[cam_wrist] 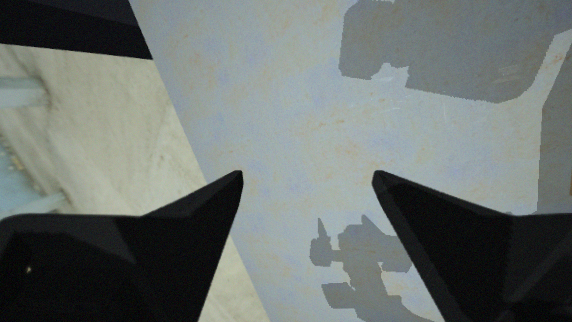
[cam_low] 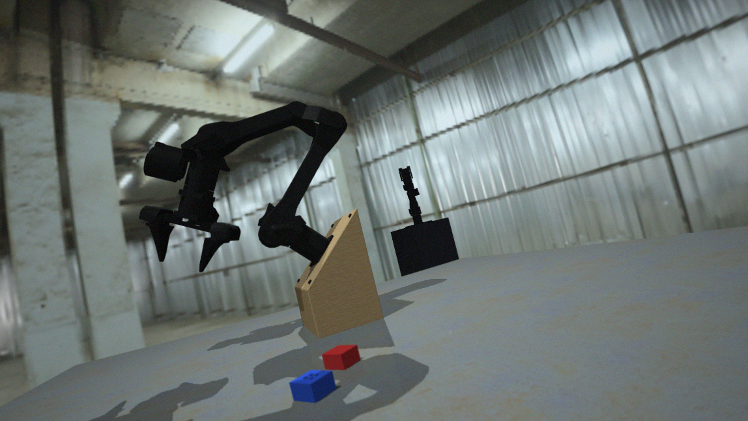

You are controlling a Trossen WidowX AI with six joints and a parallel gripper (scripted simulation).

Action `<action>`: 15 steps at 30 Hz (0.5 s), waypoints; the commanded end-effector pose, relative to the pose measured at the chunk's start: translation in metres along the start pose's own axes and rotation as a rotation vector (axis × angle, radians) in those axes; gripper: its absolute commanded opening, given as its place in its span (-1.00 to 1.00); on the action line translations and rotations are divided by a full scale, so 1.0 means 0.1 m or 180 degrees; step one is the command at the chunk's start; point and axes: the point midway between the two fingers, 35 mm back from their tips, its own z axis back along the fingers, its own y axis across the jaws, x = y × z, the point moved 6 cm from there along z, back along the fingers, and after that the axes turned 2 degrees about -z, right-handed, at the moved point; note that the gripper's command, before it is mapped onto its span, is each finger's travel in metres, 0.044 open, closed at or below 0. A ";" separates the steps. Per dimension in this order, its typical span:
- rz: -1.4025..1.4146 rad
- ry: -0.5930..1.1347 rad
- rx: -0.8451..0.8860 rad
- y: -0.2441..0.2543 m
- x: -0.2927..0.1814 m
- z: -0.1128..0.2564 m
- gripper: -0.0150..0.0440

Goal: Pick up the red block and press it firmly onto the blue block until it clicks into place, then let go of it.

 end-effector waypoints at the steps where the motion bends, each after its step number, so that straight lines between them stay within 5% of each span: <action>1: 0.0000 0.0000 0.0000 0.00 0.00 0.00 0.95; 15: 0.3863 0.1109 -0.1068 -0.23 -0.93 -0.58 1.00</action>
